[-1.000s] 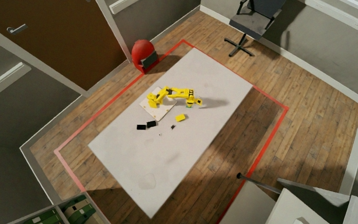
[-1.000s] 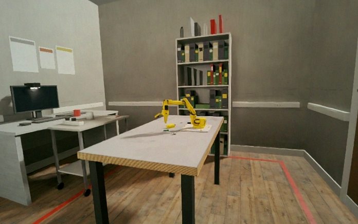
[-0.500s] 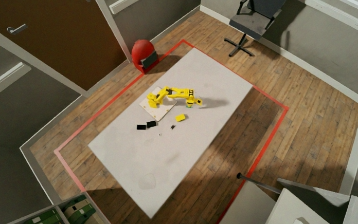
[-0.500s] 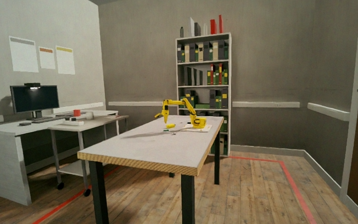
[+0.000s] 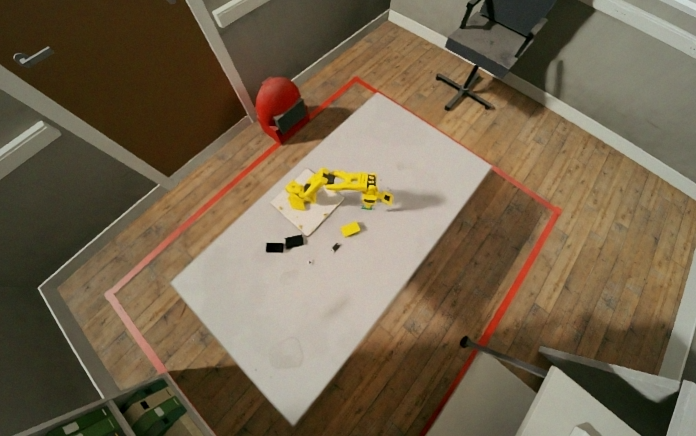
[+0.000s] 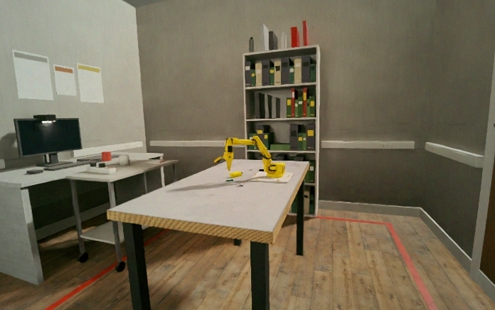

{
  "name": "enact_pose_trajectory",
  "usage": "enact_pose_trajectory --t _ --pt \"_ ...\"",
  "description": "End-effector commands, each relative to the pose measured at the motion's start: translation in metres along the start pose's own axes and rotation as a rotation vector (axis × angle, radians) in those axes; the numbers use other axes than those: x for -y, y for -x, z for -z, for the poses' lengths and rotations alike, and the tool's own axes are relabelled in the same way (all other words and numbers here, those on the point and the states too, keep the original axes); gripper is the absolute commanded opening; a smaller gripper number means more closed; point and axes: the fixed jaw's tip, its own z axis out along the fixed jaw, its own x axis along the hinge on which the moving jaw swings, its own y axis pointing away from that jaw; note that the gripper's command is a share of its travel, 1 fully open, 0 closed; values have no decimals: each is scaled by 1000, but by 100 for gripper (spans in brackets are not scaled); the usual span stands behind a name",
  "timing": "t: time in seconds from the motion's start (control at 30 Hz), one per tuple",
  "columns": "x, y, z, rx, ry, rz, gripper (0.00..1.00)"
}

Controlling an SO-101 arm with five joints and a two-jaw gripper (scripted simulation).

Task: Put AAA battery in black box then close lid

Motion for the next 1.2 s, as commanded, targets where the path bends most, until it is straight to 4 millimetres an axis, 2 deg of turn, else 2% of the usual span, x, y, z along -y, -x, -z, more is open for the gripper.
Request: enact_pose_trajectory --t 0.0,1.17 --pt "-1 -1 2 3 2 15 15" --pt "-1 -1 3 11 2 15 15"
